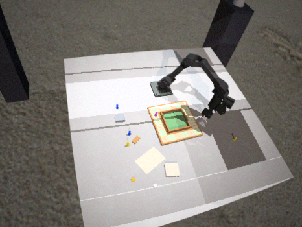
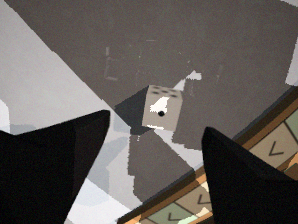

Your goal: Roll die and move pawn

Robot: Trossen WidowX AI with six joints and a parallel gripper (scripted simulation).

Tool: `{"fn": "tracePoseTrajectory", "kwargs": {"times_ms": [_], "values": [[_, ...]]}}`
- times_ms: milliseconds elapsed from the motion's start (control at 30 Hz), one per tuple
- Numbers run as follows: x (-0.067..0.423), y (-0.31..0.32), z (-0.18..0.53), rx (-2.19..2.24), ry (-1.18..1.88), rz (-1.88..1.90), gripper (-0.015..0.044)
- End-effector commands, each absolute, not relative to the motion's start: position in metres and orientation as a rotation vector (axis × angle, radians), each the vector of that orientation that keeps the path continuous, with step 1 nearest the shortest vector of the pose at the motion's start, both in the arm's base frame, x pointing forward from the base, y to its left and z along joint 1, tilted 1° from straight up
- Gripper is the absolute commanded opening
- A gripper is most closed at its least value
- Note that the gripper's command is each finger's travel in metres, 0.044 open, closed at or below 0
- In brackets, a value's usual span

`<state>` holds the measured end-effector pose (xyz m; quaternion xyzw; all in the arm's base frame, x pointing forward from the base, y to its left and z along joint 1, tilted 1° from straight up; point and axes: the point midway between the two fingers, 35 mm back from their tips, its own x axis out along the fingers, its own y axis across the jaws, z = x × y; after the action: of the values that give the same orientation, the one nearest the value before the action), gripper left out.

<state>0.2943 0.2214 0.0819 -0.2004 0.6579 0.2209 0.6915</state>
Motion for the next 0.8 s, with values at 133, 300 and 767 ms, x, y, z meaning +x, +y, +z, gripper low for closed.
{"fn": "tracePoseTrajectory", "kwargs": {"times_ms": [133, 300, 767], "values": [[0.294, 0.219, 0.069, -0.448, 1.478, 0.482, 0.0275], [0.295, 0.219, 0.061, -0.448, 1.478, 0.482, 0.0275], [0.295, 0.220, 0.041, -0.448, 1.478, 0.482, 0.0275]]}}
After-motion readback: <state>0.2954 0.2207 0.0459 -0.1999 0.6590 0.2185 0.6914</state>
